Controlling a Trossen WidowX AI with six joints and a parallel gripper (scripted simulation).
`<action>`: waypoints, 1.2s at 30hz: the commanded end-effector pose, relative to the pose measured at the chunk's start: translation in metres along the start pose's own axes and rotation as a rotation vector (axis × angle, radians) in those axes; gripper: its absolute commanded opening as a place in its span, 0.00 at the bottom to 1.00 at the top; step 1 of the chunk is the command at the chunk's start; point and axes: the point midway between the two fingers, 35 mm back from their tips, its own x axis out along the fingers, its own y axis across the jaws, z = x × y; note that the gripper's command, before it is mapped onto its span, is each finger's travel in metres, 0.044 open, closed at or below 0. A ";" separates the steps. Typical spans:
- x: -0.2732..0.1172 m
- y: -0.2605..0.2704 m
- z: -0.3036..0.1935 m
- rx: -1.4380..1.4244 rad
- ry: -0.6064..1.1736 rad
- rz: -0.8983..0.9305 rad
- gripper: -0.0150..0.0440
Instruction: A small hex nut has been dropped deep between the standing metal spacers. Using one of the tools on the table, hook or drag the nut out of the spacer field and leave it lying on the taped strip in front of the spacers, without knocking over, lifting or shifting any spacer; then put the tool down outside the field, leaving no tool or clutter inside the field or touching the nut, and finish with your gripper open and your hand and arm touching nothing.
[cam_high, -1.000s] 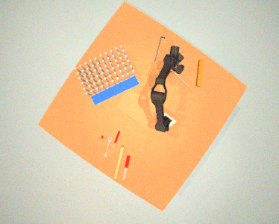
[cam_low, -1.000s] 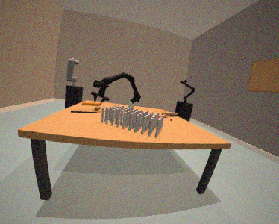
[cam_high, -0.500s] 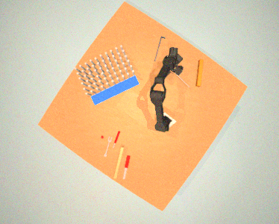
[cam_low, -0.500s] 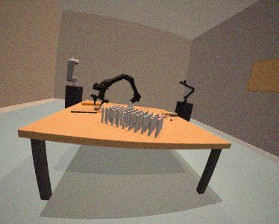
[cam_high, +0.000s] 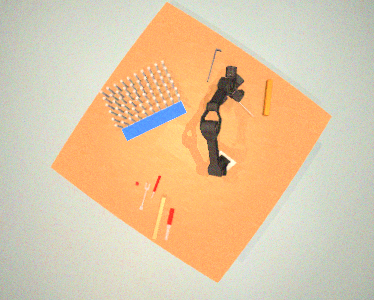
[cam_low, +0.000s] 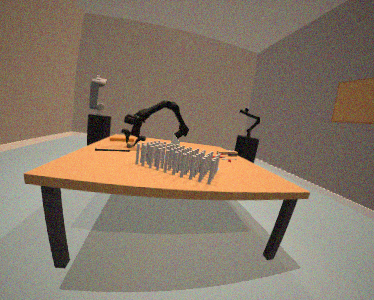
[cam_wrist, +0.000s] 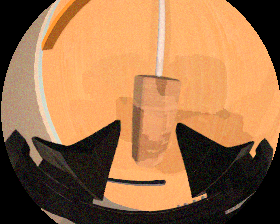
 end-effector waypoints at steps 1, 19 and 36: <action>0.004 -0.002 0.002 0.008 0.000 -0.010 0.69; -0.002 0.000 0.001 0.007 0.000 -0.009 0.43; -0.057 -0.002 0.000 0.008 -0.002 -0.007 0.25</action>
